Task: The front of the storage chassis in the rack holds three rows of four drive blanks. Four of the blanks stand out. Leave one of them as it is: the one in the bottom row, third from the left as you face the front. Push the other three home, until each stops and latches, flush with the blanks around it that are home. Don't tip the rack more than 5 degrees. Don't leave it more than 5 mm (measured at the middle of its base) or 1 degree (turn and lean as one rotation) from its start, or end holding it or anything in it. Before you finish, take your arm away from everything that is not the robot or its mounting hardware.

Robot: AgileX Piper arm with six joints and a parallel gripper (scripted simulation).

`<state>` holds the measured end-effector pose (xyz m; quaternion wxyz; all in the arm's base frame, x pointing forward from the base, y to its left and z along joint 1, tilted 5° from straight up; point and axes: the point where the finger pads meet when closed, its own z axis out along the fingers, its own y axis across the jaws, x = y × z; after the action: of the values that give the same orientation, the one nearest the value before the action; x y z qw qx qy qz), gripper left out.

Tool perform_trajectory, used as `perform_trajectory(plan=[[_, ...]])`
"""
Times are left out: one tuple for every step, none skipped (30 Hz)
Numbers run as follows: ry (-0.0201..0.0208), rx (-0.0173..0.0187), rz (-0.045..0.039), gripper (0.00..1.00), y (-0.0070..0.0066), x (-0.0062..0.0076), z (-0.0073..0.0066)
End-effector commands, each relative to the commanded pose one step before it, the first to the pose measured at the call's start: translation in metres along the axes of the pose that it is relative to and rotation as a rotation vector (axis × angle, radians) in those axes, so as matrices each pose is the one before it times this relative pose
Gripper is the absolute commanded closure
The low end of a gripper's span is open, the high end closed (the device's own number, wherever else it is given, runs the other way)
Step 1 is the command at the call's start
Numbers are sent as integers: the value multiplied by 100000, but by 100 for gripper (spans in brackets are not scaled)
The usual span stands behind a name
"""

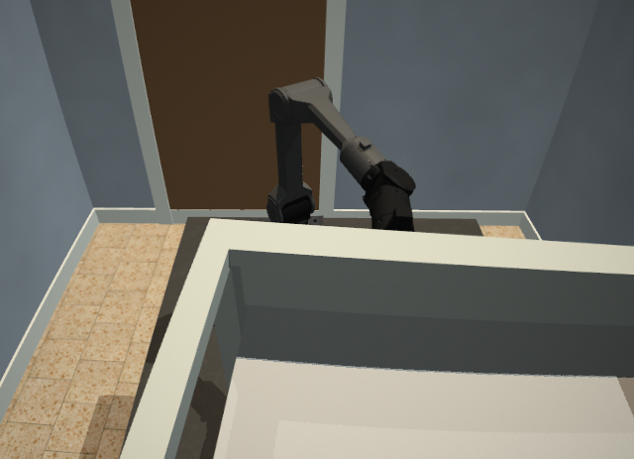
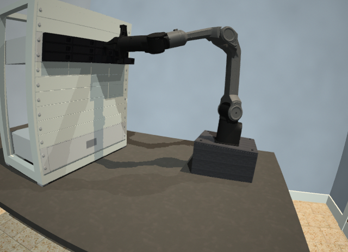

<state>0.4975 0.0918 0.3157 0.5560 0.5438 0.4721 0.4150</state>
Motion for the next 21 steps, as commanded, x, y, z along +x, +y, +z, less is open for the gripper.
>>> perform_trajectory(plan=[[-157, 375, -154, 100, -191, -59, -653], [0, 0, 0, 100, -1, -1, -554], [0, 0, -1, 100, -1, -2, -667], [0, 0, 0, 100, 0, 0, 0], [0, 0, 0, 100, 0, 0, 0], [0, -1, 1, 100, 0, -1, -775], [0, 0, 0, 100, -1, -2, -869], [0, 0, 0, 100, -1, -2, -948], [0, 0, 0, 100, -1, -2, -1005], [0, 0, 0, 100, -1, -2, -980], [0, 0, 0, 100, -1, -2, -892], [0, 1, -1, 100, -2, -3, -790], [0, -2, 1, 100, 0, 0, -676], [0, 0, 0, 100, -1, -1, -559], [0, 0, 0, 100, 0, -1, -439], [0, 1, 0, 100, -1, -1, -323], [0, -1, 0, 100, 0, 0, -214], [0, 1, -1, 100, -1, -1, -121], [0, 1, 0, 100, 0, -1, -49], [0, 0, 0, 100, 0, 0, -8], [0, 0, 0, 100, 0, 0, 0]])
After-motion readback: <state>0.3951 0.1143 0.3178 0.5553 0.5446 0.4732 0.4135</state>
